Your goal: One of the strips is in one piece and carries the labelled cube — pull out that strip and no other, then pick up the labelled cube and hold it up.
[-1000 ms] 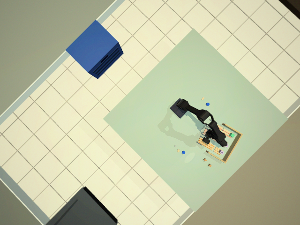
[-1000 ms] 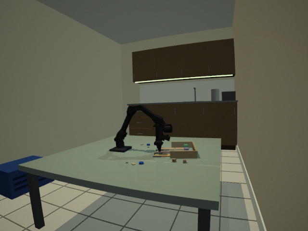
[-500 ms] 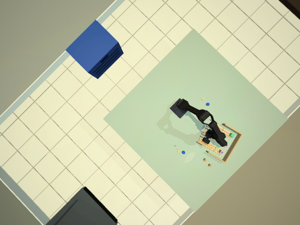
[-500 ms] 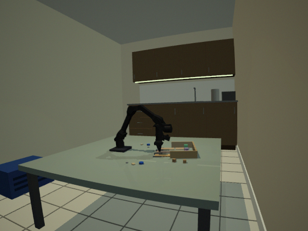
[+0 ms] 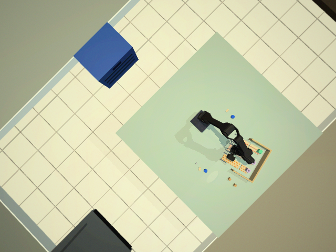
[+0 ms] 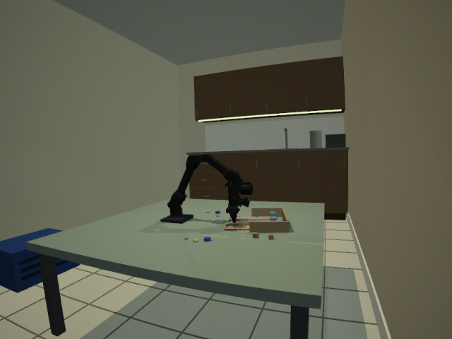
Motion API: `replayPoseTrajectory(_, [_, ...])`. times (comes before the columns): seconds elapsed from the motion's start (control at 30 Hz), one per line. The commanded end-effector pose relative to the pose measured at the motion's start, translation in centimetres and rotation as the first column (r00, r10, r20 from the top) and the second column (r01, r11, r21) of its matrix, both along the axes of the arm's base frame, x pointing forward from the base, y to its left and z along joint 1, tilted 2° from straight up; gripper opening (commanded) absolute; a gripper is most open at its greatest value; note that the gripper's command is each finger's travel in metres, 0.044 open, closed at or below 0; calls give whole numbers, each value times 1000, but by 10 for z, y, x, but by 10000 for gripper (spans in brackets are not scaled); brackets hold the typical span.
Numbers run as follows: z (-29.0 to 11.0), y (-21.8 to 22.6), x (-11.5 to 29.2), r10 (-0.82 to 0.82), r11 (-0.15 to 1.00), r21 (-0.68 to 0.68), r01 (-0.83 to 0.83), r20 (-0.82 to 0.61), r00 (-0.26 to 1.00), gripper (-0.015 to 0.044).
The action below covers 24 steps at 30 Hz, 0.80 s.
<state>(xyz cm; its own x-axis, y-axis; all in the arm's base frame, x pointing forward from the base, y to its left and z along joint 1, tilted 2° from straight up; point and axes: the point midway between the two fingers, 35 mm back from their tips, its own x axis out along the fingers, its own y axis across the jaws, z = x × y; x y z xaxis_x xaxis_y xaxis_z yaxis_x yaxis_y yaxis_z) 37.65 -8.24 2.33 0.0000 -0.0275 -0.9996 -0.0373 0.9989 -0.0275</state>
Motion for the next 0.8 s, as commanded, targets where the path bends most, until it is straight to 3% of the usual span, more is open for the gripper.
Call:
replayPoseTrajectory(0.0, [-2, 1, 1, -3, 1000, 5, 3, 3, 1000, 0])
replayPoseTrajectory(0.77, [-3, -1, -13, -3, 1000, 5, 3, 2, 1000, 0])
